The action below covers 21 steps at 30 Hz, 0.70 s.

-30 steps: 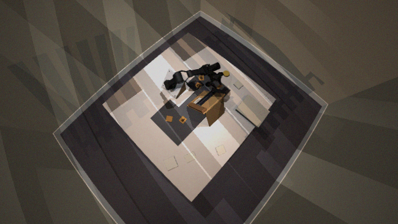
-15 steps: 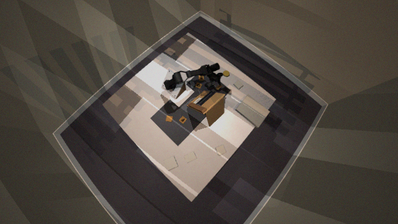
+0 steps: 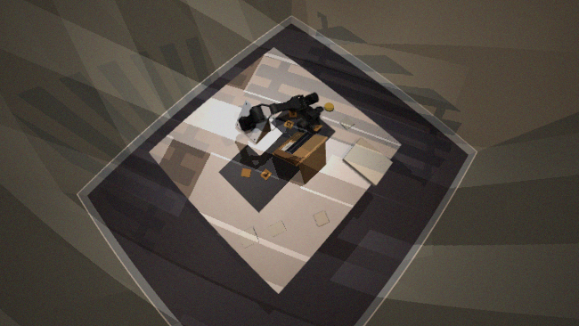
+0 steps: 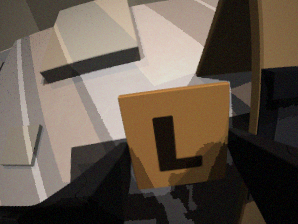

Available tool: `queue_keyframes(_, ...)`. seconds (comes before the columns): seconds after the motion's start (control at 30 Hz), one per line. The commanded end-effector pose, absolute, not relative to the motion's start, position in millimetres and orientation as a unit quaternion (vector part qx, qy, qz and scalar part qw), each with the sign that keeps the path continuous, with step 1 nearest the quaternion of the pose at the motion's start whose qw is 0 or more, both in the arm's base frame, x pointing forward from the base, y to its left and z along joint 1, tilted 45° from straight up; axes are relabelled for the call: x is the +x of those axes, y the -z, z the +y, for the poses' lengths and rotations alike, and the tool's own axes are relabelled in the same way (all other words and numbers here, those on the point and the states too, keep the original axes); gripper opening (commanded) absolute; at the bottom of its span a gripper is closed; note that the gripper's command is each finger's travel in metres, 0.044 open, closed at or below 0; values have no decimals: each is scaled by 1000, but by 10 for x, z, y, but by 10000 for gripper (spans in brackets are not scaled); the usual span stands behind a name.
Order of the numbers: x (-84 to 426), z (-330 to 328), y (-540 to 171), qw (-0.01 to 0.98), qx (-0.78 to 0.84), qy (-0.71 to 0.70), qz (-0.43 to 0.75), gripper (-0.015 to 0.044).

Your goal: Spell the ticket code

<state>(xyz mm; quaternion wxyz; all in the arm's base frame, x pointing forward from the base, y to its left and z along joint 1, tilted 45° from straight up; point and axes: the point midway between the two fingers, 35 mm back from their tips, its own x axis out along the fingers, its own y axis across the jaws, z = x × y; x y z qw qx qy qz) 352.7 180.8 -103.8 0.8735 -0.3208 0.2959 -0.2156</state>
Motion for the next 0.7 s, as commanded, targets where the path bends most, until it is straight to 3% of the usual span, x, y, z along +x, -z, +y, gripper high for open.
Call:
queue_keyframes(0.0, 3517, 1790, 1016, 873, -322, 215, 296, 0)
queue_keyframes(0.67, 3497, 1717, 950, 873, -322, 215, 296, 0)
